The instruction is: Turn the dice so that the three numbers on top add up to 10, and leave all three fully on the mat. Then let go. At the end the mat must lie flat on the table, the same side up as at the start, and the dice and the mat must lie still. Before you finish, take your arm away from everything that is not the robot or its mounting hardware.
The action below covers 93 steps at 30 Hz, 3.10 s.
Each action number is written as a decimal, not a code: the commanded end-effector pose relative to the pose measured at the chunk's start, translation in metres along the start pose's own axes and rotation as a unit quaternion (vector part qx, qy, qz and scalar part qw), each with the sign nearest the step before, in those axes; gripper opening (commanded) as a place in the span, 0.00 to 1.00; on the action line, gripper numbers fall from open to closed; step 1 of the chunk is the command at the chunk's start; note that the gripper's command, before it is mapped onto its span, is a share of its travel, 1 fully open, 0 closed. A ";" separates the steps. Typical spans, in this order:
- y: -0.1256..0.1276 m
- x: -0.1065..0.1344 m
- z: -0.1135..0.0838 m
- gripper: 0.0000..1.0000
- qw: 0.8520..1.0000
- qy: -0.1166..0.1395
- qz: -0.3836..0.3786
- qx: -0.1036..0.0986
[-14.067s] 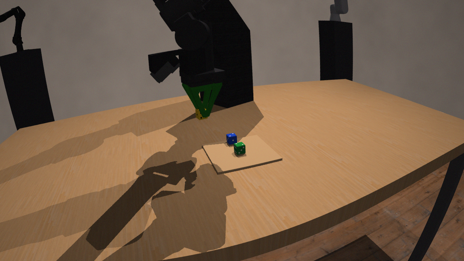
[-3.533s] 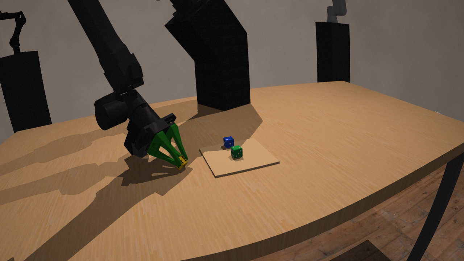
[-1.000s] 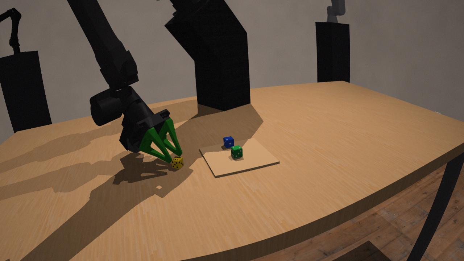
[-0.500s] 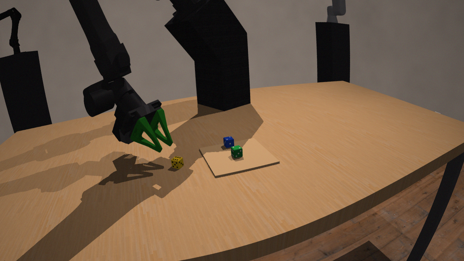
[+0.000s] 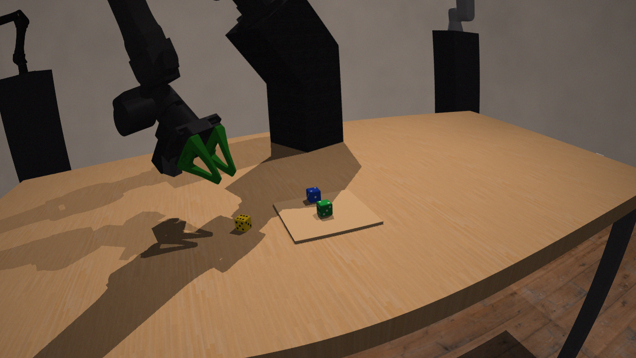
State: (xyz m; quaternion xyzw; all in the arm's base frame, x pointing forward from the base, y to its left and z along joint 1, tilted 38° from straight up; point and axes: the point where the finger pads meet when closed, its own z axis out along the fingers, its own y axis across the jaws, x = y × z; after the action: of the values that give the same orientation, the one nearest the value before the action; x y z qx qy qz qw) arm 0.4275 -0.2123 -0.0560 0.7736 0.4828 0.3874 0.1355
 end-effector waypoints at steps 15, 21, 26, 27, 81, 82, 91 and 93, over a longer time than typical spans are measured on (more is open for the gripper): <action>0.010 0.027 -0.011 0.34 1.000 -0.024 0.005 0.005; 0.006 0.031 0.005 0.34 0.993 -0.115 0.020 0.029; 0.005 0.046 0.012 0.34 0.959 -0.279 0.022 0.031; 0.007 0.051 0.011 0.34 0.951 -0.309 0.018 0.025; 0.008 0.041 0.017 1.00 0.802 -0.372 -0.428 0.186; 0.008 0.035 0.016 1.00 0.794 -0.371 -0.441 0.196; 0.003 0.034 0.022 1.00 0.727 -0.336 -0.547 0.244; 0.004 0.020 0.017 1.00 0.709 -0.333 -0.564 0.261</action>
State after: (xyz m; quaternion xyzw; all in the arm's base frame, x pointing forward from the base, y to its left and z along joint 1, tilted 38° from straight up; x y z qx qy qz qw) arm 0.4436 -0.1873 -0.0538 0.5040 0.7999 -0.1632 0.2820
